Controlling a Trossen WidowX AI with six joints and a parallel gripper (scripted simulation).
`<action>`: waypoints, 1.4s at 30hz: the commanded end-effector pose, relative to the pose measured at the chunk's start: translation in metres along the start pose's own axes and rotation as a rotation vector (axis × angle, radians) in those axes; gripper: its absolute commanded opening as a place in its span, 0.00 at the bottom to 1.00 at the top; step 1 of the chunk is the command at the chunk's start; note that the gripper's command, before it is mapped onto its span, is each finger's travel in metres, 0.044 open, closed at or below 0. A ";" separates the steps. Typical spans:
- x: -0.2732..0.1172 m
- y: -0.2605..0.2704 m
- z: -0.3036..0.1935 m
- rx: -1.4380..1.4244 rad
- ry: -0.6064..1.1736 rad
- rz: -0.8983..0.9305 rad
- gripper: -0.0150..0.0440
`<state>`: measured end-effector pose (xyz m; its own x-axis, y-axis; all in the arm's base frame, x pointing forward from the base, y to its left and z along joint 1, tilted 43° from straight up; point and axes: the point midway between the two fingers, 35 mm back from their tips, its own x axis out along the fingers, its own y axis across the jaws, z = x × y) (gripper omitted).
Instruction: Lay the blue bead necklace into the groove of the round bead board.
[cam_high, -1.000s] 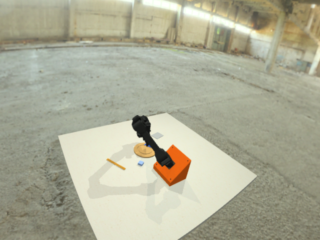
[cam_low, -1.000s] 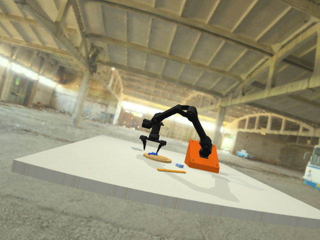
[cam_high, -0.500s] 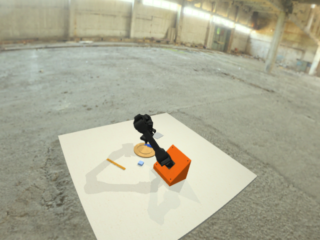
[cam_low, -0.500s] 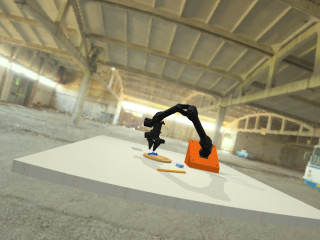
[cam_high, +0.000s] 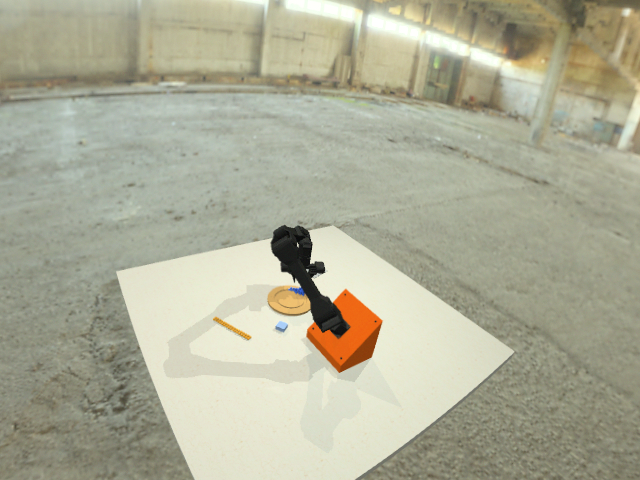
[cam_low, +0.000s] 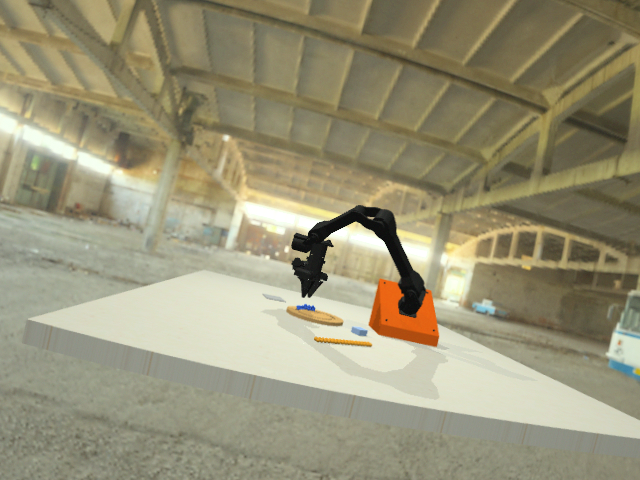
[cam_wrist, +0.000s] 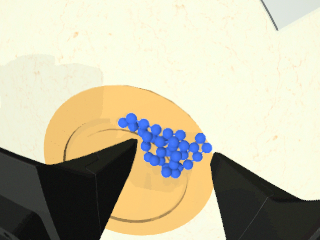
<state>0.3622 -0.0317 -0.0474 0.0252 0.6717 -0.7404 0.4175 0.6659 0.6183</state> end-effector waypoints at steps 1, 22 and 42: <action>-0.002 -0.031 -0.008 0.913 0.018 -0.019 0.68; 0.007 -0.032 -0.008 0.951 0.018 -0.019 0.68; 0.026 -0.032 -0.007 0.947 0.013 -0.017 0.68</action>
<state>0.3467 -0.0402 -0.0779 0.0188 0.6641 -0.7474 0.9794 0.1381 0.1474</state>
